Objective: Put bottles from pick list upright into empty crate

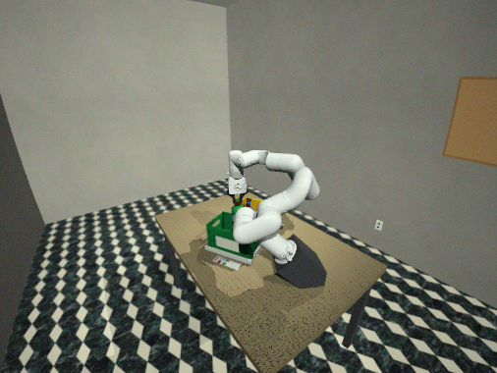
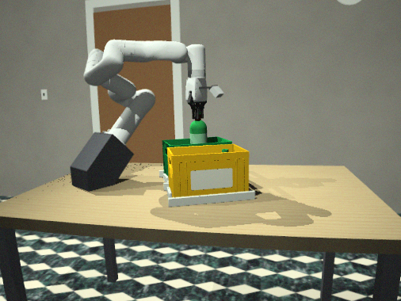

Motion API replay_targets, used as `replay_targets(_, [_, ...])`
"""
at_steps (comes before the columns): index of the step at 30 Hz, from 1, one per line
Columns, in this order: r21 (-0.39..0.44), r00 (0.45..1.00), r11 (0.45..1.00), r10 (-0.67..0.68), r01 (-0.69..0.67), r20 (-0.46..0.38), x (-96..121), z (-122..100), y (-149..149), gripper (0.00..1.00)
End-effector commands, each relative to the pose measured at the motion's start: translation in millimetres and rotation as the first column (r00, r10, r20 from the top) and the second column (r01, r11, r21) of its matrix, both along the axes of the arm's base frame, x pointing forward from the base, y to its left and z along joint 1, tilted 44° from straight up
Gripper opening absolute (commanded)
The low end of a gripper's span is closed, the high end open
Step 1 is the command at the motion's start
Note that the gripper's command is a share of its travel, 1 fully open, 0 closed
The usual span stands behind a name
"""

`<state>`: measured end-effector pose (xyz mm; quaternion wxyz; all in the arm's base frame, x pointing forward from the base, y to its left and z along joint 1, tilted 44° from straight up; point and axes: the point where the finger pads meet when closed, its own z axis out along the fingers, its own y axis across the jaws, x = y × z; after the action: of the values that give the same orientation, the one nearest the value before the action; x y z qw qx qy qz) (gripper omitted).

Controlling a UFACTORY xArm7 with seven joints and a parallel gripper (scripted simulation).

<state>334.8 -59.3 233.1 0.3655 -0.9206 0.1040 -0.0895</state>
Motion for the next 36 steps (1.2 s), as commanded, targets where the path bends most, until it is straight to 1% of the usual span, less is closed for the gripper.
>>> replay_targets(1, [0.000,1.000,1.000,-0.004,0.004,0.002,1.8,-2.8,2.2,0.00])
replay_targets(36, [0.000,1.000,1.000,-0.004,0.004,0.002,9.4,-25.1,22.4,0.00])
